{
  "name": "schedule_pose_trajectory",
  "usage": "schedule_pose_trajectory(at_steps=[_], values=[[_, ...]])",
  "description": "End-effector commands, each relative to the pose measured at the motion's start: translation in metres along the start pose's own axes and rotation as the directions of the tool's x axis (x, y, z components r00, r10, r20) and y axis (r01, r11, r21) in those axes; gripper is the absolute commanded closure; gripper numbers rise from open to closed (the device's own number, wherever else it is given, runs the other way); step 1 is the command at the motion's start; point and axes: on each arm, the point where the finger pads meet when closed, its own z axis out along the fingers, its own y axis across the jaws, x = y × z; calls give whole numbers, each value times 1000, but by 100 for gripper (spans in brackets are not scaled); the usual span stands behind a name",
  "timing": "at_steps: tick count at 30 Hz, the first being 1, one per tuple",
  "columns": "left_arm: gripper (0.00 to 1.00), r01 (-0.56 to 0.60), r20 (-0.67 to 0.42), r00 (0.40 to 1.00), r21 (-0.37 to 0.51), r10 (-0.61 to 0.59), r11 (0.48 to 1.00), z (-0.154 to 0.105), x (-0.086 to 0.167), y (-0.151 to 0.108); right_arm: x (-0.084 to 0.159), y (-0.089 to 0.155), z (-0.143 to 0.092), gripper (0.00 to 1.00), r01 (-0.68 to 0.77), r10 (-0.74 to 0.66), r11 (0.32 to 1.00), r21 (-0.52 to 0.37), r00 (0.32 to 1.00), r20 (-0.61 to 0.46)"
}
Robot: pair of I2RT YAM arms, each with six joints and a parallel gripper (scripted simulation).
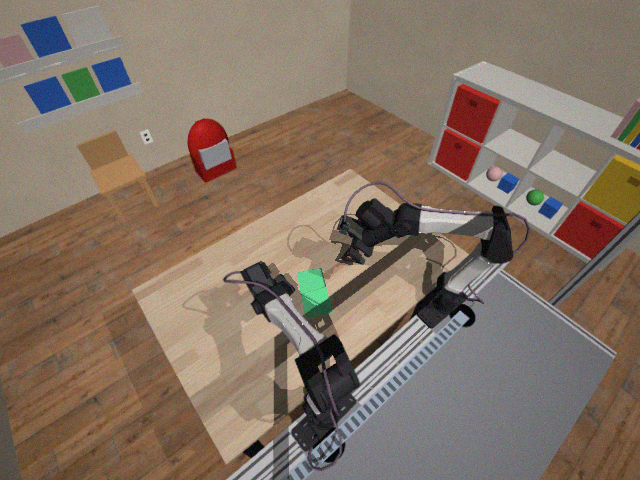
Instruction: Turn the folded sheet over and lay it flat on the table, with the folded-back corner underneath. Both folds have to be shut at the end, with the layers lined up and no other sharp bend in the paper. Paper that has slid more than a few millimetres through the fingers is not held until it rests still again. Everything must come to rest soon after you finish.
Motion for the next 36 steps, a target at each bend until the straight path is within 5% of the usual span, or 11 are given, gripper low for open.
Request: schedule_pose_trajectory(at_steps=[1, 17, 36], values=[[90, 86, -189, 979, 54, -75, 995, 29, 24, -2, 10, 22, 12, 0, -3, -5, 998, -64, 994, -111], [90, 174, -418, 903, 143, -100, 974, 132, 42, 16, 18, 60, 48, 0, 47, -81, 988, -145, 968, -238], [90, 206, -453, 882, 118, -132, 971, 151, 59, 19, 18, 58, 47, 0, 56, -86, 989, -138, 971, -223]])
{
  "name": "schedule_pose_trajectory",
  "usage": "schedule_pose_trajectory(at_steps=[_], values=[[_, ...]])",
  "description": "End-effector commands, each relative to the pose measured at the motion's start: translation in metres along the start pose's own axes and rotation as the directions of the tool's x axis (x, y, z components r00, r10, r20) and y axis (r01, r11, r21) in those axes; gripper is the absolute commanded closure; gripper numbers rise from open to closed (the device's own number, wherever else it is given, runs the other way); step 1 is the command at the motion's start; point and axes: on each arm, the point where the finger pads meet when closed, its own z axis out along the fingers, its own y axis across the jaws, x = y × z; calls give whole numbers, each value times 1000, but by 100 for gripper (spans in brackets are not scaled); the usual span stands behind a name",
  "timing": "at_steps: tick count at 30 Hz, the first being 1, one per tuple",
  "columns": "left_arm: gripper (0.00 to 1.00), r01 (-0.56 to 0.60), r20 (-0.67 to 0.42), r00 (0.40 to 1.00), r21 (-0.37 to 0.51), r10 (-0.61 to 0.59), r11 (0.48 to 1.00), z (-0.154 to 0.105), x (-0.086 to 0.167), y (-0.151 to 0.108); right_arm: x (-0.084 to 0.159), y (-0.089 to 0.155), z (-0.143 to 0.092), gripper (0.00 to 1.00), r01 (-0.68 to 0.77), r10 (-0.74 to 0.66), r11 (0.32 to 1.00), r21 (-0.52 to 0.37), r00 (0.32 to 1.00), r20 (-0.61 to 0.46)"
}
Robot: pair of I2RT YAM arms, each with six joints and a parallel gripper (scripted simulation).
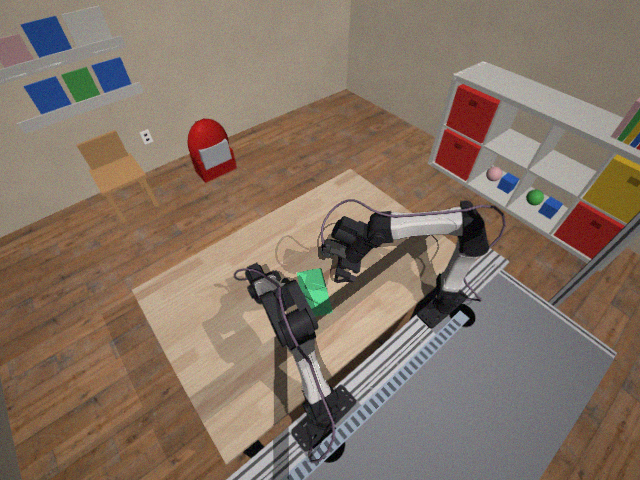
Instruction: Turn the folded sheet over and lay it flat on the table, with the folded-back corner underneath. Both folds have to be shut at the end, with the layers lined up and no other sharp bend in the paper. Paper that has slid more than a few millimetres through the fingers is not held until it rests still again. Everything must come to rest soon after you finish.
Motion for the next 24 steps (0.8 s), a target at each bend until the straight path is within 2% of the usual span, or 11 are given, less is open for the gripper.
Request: schedule_pose_trajectory(at_steps=[1, 9, 21, 22, 24], values=[[90, 11, -6, 1000, 3, -11, 1000, 10, 1, 2, -4, 1, -5, 0, -4, 4, 1000, -4, 1000, 15], [90, 11, -3, 1000, -6, -11, 1000, 21, 1, 4, -4, 1, -5, 0, -4, 4, 1000, -4, 1000, 15], [90, 11, -3, 1000, -6, -11, 1000, 21, 1, 4, -4, 1, -5, 0, -4, 4, 1000, -4, 1000, 15], [90, 11, -3, 1000, -6, -11, 1000, 21, 1, 4, -11, 3, -8, 11, -19, 20, 1000, -19, 999, 37], [90, 11, -3, 1000, -6, -11, 1000, 21, 1, 4, -10, 6, -2, 34, -71, 73, 996, -50, 996, 49]])
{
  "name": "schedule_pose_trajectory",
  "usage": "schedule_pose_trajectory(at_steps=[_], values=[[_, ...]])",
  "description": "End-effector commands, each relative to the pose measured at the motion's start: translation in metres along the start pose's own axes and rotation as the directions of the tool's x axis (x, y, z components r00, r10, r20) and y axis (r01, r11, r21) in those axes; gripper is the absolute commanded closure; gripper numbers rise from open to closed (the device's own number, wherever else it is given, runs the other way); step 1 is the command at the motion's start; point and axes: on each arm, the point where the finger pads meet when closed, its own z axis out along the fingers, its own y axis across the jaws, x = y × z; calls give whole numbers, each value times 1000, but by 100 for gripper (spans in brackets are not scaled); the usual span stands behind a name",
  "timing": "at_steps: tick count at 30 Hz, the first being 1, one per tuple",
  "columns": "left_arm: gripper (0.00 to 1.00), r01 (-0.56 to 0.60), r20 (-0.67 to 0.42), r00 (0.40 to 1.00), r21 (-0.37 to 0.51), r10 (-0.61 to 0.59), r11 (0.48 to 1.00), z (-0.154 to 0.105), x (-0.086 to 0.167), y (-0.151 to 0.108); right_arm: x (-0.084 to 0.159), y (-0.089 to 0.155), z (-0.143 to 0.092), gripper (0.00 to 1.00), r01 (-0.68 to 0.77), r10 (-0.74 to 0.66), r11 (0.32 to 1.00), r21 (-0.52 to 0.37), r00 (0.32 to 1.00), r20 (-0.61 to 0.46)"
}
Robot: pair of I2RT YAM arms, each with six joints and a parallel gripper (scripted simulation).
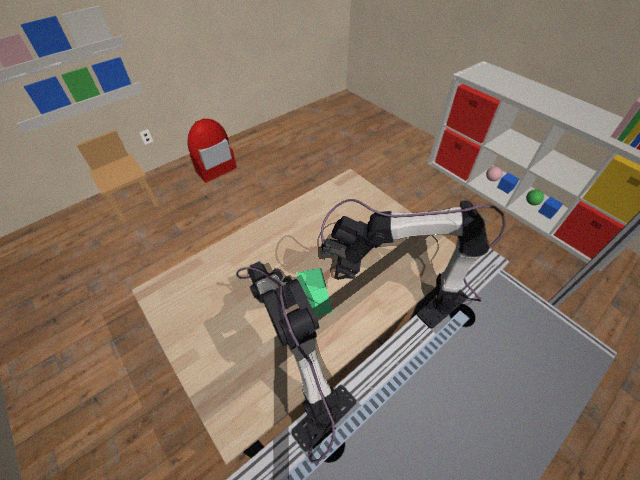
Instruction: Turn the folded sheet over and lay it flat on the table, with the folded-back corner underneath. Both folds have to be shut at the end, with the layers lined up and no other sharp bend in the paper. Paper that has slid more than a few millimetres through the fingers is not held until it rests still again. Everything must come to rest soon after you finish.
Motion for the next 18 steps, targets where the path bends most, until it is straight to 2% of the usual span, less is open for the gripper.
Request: schedule_pose_trajectory(at_steps=[1, 3, 9, 11, 14, 18], values=[[90, 20, -18, 1000, -31, -20, 999, 13, 5, 12, -14, 7, -2, 45, -91, 96, 994, -66, 993, 67], [90, 0, -1, 1000, -18, 0, 1000, 5, 0, 4, -21, 10, 0, 68, -190, 204, 973, -133, 974, 102], [90, 0, -1, 1000, -18, 0, 1000, 5, 0, 4, -18, 5, 27, 69, -480, 526, 822, -306, 846, 85], [90, 0, -1, 1000, -18, 0, 1000, 5, 0, 4, -18, 5, 27, 69, -480, 526, 822, -306, 846, 85], [90, 0, -1, 1000, -18, 0, 1000, 5, 0, 4, -17, 3, 42, 69, -582, 642, 724, -371, 765, 54], [90, 0, -1, 1000, -18, 0, 1000, 5, 0, 4, -5, -3, 67, 69, -712, 788, 548, -439, 616, -15]])
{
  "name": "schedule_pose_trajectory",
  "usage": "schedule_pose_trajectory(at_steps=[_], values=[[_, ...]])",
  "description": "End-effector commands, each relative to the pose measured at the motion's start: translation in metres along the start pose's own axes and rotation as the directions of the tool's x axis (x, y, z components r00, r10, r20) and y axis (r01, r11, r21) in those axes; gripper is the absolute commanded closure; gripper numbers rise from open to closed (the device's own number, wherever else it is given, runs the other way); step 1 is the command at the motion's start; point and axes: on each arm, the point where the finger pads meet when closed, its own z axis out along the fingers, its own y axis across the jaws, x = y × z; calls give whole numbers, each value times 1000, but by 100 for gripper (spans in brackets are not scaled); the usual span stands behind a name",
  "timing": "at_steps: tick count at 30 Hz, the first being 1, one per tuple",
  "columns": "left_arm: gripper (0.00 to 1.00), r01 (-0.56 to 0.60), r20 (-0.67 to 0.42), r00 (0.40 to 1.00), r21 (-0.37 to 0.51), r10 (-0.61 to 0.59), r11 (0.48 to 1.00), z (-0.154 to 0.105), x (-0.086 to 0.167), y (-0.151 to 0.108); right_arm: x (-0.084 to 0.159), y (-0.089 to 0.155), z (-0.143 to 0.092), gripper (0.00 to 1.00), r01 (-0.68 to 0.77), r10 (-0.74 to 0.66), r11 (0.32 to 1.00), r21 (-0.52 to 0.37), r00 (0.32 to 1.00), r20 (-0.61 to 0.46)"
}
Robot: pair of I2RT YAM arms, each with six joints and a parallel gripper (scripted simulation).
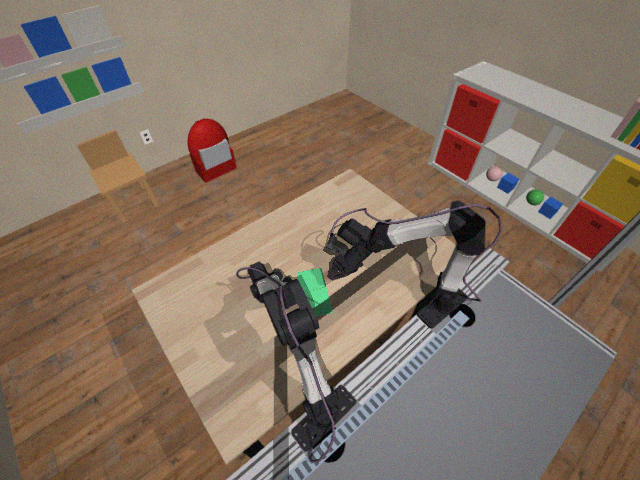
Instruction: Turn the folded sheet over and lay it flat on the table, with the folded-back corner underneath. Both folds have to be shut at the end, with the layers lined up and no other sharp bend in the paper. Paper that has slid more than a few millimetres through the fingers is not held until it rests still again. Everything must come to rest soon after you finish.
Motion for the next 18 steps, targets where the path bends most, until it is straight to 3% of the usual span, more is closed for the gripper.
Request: schedule_pose_trajectory(at_steps=[1, 8, 18], values=[[90, 0, -1, 1000, -18, 0, 1000, 5, 0, 4, -11, 4, 18, 69, -227, 246, 955, -189, 966, 82], [90, 0, -1, 1000, -18, 0, 1000, 5, 0, 4, -2, -14, 37, 69, -422, 452, 864, -274, 890, 54], [90, 0, -1, 1000, -18, 0, 1000, 5, 0, 4, 11, -31, 55, 69, -490, 517, 833, -258, 855, 45]])
